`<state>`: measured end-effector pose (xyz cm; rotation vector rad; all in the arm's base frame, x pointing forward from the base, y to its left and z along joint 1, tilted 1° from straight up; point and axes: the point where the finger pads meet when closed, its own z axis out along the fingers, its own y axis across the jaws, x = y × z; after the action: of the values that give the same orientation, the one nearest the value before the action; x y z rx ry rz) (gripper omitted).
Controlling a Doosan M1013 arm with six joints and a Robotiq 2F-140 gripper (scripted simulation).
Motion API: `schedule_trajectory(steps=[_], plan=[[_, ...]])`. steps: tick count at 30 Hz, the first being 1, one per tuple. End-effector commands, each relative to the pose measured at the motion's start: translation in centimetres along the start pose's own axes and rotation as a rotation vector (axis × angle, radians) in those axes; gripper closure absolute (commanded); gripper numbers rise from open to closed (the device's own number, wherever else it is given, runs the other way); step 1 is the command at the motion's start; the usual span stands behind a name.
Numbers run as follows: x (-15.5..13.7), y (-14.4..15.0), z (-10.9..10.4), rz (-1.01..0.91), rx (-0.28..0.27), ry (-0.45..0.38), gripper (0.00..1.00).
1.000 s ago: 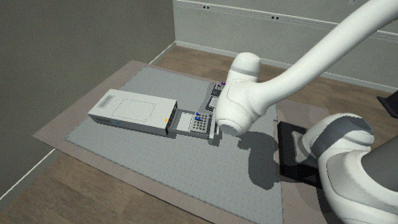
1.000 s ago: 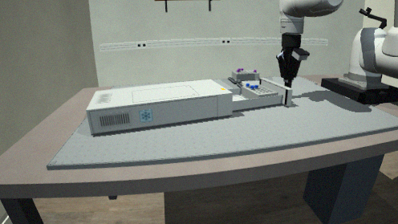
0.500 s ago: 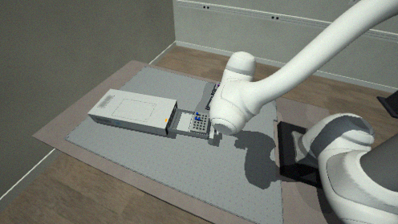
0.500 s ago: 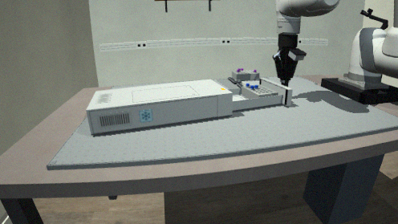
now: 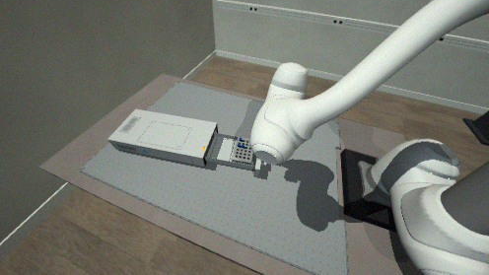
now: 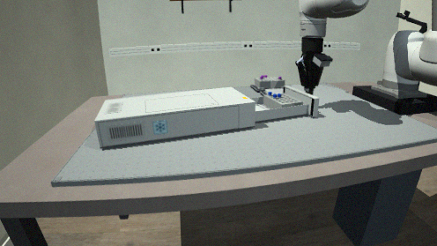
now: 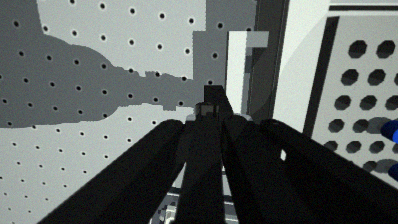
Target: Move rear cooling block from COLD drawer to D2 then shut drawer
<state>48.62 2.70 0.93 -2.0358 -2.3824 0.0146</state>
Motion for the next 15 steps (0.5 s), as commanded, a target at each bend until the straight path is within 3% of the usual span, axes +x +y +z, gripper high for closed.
schedule_trajectory(steps=[1,15], plan=[[0.2,0.7,-0.1,0.002,-0.001,0.002,0.9],[0.2,2.1,0.0,0.002,-0.001,0.002,0.9]])
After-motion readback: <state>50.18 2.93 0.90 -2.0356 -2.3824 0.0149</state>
